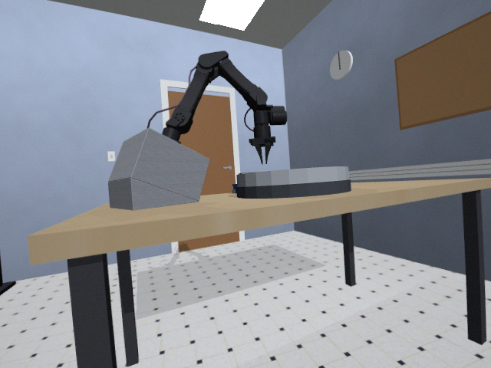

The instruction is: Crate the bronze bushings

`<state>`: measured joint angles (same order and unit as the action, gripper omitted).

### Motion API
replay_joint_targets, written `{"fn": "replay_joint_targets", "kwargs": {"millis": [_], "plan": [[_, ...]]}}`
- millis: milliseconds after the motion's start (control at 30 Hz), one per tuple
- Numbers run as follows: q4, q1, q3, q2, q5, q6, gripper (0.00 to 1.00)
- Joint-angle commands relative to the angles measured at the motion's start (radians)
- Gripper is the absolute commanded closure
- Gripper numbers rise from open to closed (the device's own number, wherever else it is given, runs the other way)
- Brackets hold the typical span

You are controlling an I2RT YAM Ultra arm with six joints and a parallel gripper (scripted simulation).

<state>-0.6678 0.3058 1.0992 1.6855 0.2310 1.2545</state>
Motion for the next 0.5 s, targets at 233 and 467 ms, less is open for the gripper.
{"fn": "replay_joint_targets", "kwargs": {"millis": [233,467], "plan": [[0.008,0.0,-0.017,-0.03,0.008,-0.009,0.85],[0.007,0.0,-0.016,-0.031,0.008,-0.009,0.85]]}}
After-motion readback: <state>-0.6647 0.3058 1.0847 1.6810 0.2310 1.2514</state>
